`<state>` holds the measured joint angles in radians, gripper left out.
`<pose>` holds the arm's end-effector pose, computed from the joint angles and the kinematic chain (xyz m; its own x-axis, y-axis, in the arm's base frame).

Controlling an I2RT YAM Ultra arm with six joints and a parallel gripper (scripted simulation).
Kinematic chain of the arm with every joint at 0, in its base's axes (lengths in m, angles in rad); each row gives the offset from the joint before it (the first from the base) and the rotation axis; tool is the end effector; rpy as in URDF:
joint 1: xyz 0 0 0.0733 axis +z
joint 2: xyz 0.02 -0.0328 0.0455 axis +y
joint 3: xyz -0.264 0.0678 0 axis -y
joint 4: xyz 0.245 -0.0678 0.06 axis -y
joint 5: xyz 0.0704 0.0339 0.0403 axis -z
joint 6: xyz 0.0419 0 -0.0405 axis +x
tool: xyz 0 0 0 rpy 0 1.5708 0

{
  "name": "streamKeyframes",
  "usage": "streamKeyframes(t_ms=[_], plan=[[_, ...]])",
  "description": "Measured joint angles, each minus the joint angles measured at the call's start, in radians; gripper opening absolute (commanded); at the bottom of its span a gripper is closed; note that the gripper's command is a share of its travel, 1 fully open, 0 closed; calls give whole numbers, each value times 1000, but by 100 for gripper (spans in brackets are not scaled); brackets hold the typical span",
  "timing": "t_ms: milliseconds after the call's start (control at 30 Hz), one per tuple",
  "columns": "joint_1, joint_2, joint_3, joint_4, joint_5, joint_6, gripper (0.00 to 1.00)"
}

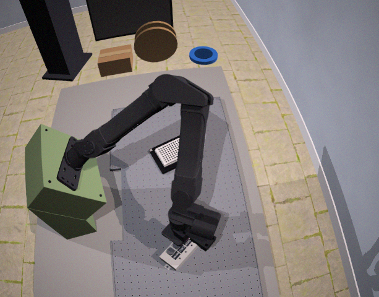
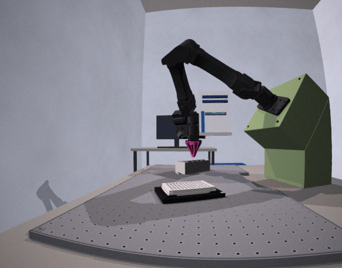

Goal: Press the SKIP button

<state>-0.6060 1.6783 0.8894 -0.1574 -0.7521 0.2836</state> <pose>0.2819 -0.1592 0.1677 -0.6156 0.6752 -0.4062 0.2707 0.6654 0.6957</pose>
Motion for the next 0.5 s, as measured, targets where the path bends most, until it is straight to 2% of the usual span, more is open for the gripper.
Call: streamKeyframes(t_ms=[233, 500], plan=[[20, 32, 0, 36, 11, 21, 0], [22, 33, 0, 56, 16, 31, 0]])
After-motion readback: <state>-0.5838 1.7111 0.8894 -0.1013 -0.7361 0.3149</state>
